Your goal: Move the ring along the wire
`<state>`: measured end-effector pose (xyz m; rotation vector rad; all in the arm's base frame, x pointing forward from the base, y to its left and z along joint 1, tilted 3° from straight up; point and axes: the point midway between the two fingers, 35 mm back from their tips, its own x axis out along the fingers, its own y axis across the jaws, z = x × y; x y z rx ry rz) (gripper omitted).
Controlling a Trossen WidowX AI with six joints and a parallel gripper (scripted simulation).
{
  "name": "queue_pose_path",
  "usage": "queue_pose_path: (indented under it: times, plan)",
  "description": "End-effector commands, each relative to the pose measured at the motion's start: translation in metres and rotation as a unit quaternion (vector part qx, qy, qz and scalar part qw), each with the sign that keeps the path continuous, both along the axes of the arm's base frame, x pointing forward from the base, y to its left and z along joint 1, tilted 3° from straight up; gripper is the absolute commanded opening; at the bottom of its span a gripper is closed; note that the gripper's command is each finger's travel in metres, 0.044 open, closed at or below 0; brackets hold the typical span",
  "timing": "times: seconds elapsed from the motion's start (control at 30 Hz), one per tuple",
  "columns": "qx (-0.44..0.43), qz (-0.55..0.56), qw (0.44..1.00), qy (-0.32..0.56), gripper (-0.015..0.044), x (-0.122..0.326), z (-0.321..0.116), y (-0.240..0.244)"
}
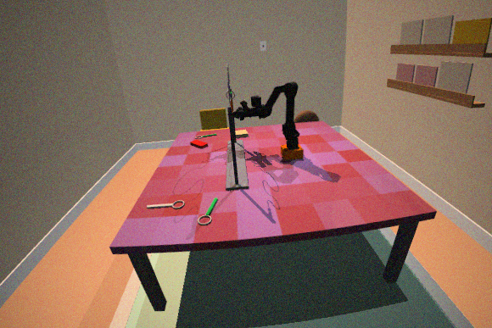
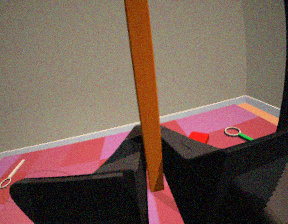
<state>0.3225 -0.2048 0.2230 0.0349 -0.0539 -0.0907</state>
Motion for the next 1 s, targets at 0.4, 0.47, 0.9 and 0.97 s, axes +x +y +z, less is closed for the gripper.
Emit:
queue_pose_path:
  times: [0.4,0.47,0.9,0.97]
  plan:
    - [0.116,0.006,0.993,-0.014,-0.015,0.004,0.007,0.043]
    - [0.138,0.008,0.99,-0.016,-0.015,0.004,0.01,0.05]
    - [0.268,0.025,0.963,-0.001,-0.015,0.001,0.029,0.089]
    - [0.289,0.031,0.957,0.01,-0.015,-0.003,0.033,0.095]
